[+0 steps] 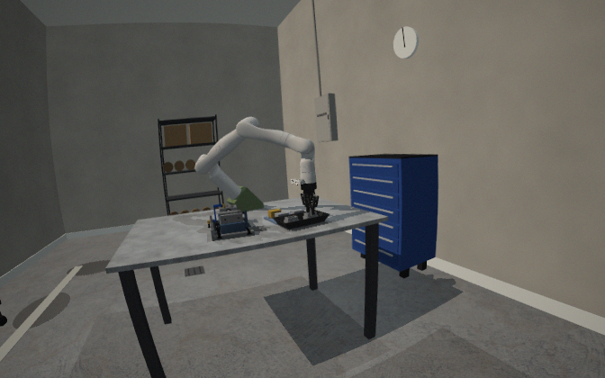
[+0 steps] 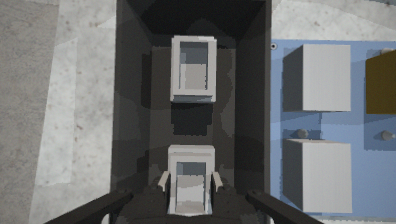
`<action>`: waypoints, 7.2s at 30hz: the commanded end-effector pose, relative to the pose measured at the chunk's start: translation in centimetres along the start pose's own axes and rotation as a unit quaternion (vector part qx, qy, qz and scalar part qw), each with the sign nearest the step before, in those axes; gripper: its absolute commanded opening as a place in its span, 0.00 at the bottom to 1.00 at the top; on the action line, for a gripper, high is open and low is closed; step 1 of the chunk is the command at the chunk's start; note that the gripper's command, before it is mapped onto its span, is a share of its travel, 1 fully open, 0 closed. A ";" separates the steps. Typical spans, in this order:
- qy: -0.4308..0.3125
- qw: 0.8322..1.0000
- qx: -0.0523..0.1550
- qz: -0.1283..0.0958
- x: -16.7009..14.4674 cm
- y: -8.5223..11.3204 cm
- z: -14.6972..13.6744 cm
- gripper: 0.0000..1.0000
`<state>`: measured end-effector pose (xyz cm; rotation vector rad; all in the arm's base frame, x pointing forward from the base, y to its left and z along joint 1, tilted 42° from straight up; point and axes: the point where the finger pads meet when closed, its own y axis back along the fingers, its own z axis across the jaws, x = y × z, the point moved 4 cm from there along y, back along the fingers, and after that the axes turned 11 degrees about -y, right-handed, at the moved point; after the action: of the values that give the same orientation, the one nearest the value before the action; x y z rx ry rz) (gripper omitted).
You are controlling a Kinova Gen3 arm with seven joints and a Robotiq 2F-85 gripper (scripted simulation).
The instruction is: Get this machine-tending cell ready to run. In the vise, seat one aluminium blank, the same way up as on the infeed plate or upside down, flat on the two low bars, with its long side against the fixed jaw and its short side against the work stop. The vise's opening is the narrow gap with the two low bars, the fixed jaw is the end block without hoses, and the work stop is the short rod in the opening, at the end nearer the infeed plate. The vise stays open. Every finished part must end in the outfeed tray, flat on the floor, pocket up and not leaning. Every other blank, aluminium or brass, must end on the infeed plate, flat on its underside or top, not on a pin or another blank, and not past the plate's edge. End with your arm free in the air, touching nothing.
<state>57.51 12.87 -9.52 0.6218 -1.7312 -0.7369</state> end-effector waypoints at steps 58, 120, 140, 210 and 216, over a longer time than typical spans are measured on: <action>0.000 1.000 0.001 -0.001 0.0 0.0 0.0 0.67; 0.000 1.000 0.001 -0.001 0.0 14.0 0.0 0.67; 0.000 1.000 0.001 -0.001 0.0 14.5 0.0 0.00; 0.000 1.000 0.000 0.000 3.1 14.5 11.4 0.67; 0.000 1.000 0.000 0.000 3.1 14.5 11.4 0.67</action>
<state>45.01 22.08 0.80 0.6190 -1.7305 -0.7370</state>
